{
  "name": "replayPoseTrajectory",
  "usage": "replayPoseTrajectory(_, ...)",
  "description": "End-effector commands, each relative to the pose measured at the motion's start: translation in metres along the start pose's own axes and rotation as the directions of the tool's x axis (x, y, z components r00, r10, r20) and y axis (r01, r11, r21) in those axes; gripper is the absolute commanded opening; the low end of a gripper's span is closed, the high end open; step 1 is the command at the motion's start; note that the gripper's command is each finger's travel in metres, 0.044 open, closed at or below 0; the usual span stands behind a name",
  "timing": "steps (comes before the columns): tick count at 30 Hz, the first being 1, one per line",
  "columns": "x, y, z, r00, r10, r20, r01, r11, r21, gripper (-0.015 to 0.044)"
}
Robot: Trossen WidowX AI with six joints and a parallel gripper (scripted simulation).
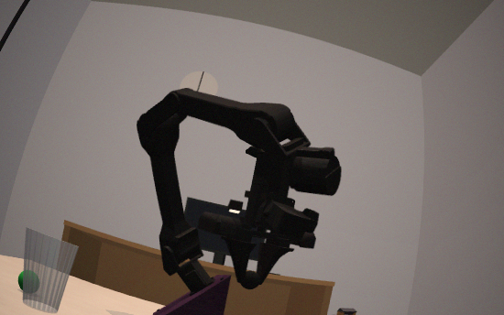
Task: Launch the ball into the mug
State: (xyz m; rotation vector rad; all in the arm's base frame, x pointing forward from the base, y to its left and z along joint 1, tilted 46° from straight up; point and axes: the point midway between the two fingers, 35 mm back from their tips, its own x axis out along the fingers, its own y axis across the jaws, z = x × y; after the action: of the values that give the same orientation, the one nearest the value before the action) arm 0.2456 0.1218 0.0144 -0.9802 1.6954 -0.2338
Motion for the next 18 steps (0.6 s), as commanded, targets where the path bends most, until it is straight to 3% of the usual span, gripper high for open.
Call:
replayPoseTrajectory(1, 0.003, 0.018, 0.005, 1.000, -0.010, -0.028, 0.009, 0.999, -0.037, 0.0000)
replayPoseTrajectory(18, 0.024, 0.091, 0.014, 0.989, -0.095, -0.114, 0.074, 0.981, -0.178, 0.0000)
